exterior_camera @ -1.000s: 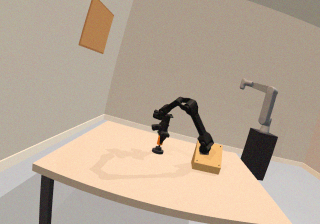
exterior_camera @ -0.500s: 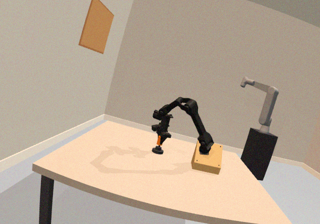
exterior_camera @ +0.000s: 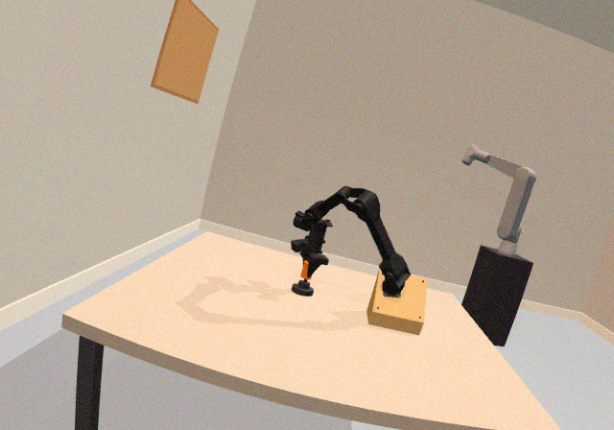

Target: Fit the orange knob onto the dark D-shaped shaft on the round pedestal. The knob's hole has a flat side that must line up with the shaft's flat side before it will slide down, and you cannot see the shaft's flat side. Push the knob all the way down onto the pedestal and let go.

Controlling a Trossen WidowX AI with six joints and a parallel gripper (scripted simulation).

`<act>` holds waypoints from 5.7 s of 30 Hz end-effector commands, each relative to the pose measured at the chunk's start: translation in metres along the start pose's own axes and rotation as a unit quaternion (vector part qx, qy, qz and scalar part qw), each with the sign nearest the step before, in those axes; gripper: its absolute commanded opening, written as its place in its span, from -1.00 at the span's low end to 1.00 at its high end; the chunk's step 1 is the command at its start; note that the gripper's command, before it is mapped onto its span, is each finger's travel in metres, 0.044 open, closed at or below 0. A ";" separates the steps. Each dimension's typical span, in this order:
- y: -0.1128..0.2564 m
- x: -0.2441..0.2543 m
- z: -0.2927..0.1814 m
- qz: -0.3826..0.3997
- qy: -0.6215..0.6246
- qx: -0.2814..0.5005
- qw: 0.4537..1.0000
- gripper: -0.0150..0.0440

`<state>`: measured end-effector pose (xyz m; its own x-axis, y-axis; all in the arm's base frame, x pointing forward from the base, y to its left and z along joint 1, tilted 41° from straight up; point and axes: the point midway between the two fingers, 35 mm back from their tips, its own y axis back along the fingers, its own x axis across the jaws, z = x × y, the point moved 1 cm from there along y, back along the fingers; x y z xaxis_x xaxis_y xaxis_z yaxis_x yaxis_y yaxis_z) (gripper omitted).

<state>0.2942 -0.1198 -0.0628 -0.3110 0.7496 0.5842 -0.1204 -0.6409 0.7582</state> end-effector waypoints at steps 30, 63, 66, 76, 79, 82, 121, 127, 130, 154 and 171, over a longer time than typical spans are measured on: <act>0.000 0.000 -0.001 0.000 0.107 -0.001 0.994 -0.49; 0.000 0.000 0.001 0.000 0.210 -0.001 0.978 -0.49; 0.000 -0.001 0.001 0.000 0.210 -0.001 0.978 -0.49; 0.000 -0.001 0.000 0.000 0.210 -0.001 0.978 -0.49; 0.000 -0.001 0.000 0.000 0.210 -0.001 0.978 -0.49; 0.000 0.000 0.000 0.000 0.210 -0.001 0.978 -0.49; 0.000 0.000 0.000 0.000 0.311 -0.001 0.950 -0.49; 0.000 0.000 0.001 0.000 0.311 -0.001 0.950 -0.49; 0.000 0.000 0.001 0.000 0.311 -0.001 0.950 -0.49; 0.000 0.000 0.001 0.000 0.409 -0.001 0.913 -0.49; 0.000 0.000 0.000 0.000 0.409 -0.001 0.913 -0.49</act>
<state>0.2941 -0.1198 -0.0627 -0.9086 0.3790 0.1754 -0.1217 -0.6421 0.7569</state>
